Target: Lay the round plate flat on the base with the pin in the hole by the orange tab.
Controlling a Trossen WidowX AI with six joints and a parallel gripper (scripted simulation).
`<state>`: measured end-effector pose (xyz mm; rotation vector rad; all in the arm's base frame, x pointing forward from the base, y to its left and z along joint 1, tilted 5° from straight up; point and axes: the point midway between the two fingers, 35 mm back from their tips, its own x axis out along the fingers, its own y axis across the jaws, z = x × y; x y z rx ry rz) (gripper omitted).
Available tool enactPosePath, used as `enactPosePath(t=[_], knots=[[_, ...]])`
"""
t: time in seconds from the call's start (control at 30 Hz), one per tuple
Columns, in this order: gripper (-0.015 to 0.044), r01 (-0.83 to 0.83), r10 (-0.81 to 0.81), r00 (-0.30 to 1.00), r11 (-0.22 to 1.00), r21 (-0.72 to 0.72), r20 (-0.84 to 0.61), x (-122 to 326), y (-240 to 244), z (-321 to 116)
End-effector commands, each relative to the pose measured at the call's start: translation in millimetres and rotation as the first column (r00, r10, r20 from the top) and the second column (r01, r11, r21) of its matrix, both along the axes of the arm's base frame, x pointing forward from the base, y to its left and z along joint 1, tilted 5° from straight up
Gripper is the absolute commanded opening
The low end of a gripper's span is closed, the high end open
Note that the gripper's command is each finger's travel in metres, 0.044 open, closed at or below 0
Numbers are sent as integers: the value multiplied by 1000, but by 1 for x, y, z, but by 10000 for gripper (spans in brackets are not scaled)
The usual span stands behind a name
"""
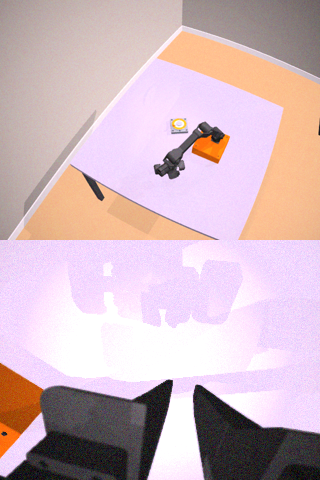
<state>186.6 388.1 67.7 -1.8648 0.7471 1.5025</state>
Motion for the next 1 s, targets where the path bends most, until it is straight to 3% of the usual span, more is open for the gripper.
enactPosePath(t=[0.0, 0.1, 0.27, 0.33, 0.53, 0.6, 0.8, 0.97], knots=[[0, 316, -315, 949, 948, 35, -28, 54, -44, -1], [0, 405, -404, 914, 913, 42, -33, 73, -66, -1], [0, 733, -729, 681, 678, 61, -74, 123, -136, -6], [0, 774, -770, 633, 630, 63, -81, 129, -147, -7], [0, 992, -983, 120, 113, 57, -140, 164, -244, -15], [0, 997, -988, 61, 54, 54, -145, 166, -255, -16], [0, 882, -869, -459, -470, 19, -184, 170, -348, -24], [0, 763, -748, -635, -647, 0, -193, 167, -385, -27]])
